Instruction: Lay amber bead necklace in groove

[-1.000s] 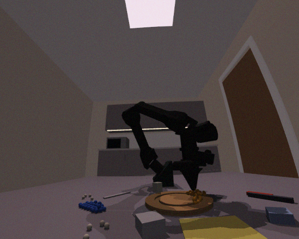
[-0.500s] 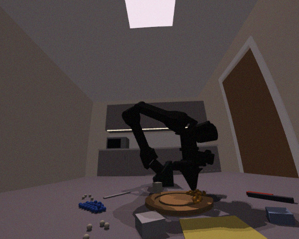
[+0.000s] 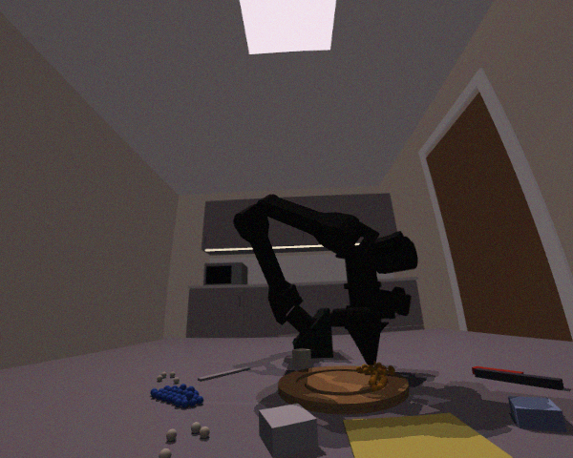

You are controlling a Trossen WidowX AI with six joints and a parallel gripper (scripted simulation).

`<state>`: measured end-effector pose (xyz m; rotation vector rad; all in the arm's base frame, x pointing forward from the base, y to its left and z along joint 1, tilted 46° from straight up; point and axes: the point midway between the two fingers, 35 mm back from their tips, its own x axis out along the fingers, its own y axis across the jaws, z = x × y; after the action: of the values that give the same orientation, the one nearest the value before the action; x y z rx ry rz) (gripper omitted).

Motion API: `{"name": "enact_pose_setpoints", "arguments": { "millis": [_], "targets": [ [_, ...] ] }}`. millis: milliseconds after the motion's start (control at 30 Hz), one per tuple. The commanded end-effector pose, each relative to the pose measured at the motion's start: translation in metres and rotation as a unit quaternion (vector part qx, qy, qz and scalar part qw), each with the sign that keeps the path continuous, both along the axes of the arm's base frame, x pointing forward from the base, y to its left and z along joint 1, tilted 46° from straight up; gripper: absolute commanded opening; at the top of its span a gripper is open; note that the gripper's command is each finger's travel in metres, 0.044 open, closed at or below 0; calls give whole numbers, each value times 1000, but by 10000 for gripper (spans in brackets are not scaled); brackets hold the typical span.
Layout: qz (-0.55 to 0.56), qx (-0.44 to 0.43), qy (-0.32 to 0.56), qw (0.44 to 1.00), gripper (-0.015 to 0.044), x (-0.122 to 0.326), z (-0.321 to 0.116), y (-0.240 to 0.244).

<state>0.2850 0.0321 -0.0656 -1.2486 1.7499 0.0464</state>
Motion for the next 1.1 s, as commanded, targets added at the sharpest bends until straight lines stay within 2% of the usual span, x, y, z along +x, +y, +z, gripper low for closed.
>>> {"name": "enact_pose_setpoints", "arguments": {
  "millis": [0,567,1067],
  "targets": [
    [0,-1,-1,1000,0,0,0,0],
    [4,-3,2,1000,440,0,7,7],
    [4,-3,2,1000,440,0,7,7]
  ]
}}
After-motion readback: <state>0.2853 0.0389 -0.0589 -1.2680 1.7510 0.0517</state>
